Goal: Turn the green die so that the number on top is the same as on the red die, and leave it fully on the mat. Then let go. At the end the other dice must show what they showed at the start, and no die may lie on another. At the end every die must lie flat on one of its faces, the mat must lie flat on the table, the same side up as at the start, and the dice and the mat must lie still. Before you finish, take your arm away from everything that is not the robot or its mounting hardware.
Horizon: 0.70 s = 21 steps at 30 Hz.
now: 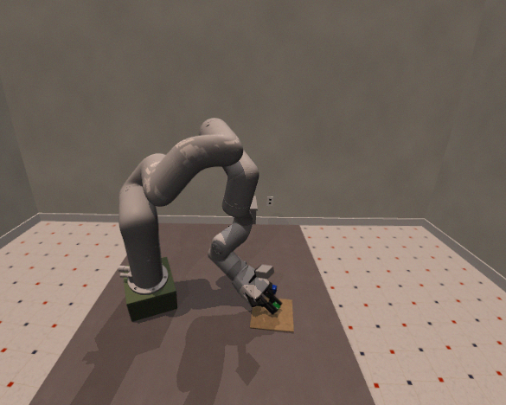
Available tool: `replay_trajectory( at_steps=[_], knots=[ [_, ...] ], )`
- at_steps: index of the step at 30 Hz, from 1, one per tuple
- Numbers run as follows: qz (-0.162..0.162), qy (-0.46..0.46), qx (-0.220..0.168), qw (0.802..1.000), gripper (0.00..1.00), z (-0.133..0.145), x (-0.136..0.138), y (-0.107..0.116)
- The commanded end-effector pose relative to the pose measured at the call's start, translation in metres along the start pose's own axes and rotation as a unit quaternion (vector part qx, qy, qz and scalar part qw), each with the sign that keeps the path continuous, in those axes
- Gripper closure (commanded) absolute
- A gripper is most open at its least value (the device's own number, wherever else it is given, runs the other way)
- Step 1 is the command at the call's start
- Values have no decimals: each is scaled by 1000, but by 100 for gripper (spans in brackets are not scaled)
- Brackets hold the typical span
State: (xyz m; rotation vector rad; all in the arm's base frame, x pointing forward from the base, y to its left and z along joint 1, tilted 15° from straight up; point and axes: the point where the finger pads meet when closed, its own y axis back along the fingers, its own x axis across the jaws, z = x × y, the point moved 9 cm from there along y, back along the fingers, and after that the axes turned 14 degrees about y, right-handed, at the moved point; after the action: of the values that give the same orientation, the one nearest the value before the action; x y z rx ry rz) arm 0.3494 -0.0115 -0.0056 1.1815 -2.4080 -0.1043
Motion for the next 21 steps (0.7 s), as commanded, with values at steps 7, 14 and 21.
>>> replay_trajectory(
  at_steps=[7,14,21],
  knots=[
    [0,-1,1,1000,79,1,-1,-1],
    [0,-1,1,1000,79,5,-2,-3],
    [0,-1,1,1000,79,8,-3,-5]
  ],
)
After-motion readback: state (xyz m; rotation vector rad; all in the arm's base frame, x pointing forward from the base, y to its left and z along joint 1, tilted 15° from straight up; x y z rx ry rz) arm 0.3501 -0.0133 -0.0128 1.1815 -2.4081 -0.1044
